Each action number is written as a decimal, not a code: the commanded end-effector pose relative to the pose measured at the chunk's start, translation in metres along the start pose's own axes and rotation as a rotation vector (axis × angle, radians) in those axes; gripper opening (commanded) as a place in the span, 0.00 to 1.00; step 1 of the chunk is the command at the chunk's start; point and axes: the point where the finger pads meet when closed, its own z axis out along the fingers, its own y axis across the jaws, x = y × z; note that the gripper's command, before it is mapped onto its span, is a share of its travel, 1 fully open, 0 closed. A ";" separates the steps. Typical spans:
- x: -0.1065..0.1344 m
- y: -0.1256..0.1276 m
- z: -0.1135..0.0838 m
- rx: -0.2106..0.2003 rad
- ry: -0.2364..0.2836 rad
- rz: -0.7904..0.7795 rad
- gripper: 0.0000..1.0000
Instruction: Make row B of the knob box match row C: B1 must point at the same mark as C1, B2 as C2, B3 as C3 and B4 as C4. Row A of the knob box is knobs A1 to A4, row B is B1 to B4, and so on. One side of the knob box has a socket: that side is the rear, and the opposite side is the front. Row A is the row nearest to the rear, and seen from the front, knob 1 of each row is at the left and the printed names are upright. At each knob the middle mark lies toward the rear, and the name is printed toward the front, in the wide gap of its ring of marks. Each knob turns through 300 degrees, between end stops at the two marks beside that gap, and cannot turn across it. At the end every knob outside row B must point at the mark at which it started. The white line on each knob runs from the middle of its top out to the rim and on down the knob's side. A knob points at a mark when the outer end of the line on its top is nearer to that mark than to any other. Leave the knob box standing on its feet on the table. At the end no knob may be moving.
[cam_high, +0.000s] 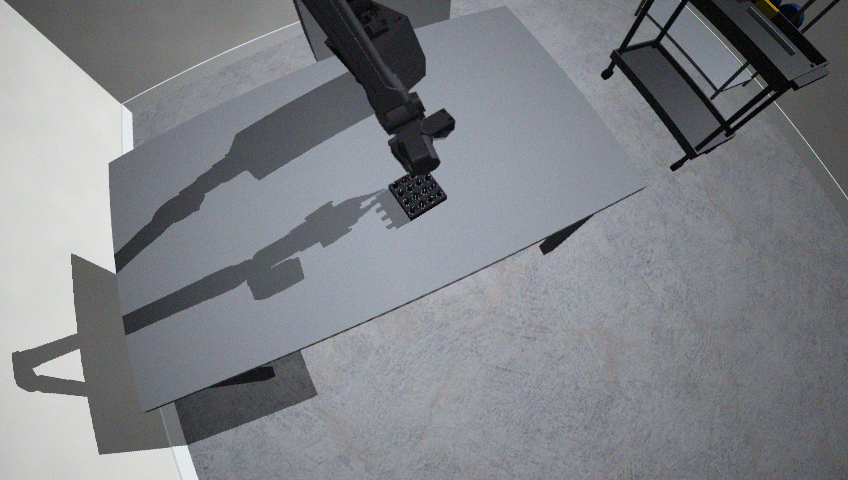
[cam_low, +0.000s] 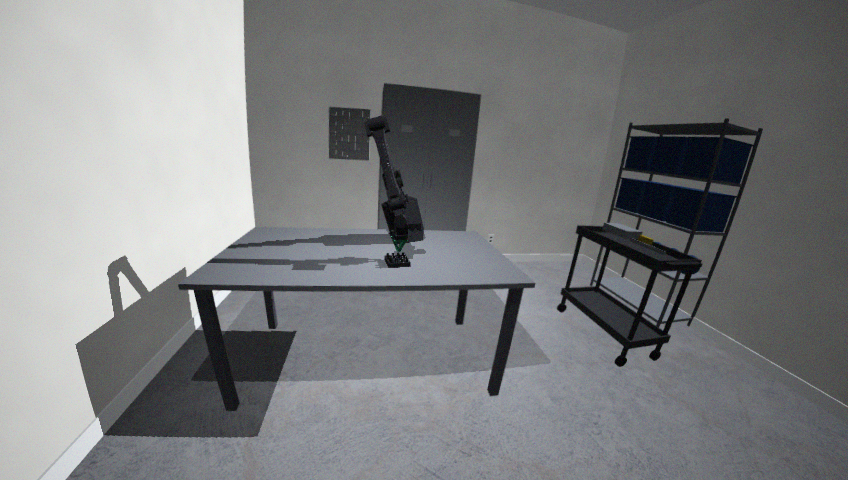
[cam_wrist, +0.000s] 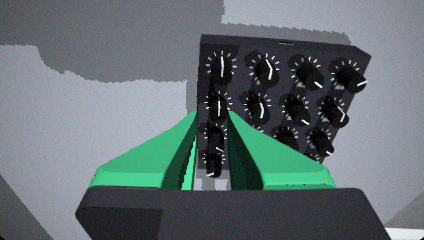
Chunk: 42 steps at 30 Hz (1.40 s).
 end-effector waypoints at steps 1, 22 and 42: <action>0.007 -0.012 0.004 0.022 0.003 0.009 0.19; 0.007 -0.012 0.004 0.022 0.003 0.009 0.19; 0.011 -0.009 0.004 -0.002 -0.004 0.001 0.19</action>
